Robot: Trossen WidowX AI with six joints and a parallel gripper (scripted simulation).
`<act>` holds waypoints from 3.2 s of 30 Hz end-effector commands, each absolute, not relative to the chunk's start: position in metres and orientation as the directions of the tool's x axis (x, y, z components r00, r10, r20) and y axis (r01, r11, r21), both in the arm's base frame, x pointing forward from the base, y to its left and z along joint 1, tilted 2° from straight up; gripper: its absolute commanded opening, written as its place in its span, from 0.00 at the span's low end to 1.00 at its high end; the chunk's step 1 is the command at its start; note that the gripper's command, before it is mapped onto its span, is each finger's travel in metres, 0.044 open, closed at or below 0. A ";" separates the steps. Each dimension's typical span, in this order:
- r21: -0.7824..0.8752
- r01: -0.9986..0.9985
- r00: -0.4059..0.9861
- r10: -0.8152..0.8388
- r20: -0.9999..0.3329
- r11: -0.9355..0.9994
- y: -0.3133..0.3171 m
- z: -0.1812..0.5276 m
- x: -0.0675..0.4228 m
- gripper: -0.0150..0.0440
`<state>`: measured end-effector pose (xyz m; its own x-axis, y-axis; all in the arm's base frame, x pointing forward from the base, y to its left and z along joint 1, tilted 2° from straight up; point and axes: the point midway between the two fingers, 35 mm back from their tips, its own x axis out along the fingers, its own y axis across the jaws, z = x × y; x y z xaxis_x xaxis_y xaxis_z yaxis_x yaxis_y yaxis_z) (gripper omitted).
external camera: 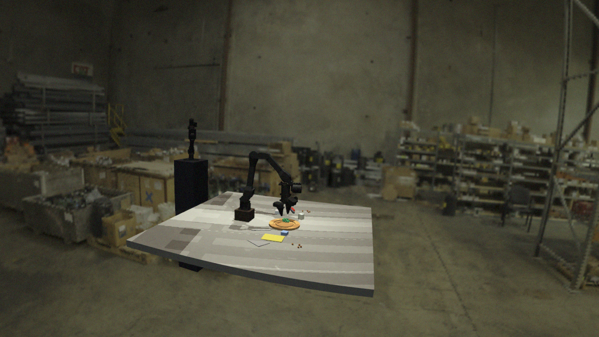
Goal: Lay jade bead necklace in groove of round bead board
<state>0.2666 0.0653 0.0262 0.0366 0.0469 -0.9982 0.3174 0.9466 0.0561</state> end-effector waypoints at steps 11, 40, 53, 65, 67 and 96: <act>0.054 0.319 0.031 0.047 -0.998 0.946 0.066 0.009 0.266 0.78; 0.053 0.319 0.031 0.046 -0.998 0.946 0.067 -0.006 0.266 0.36; 0.053 0.319 0.031 0.046 -0.998 0.946 0.067 -0.006 0.266 0.25; 0.053 0.319 0.031 0.046 -0.998 0.946 0.067 -0.006 0.266 0.25; 0.053 0.319 0.031 0.046 -0.998 0.946 0.067 -0.006 0.266 0.25; 0.051 0.322 0.025 0.045 -0.999 0.945 0.059 0.003 0.261 0.25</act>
<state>0.2638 0.0650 0.0025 0.0261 0.0471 -0.9985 0.3203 0.9458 0.0530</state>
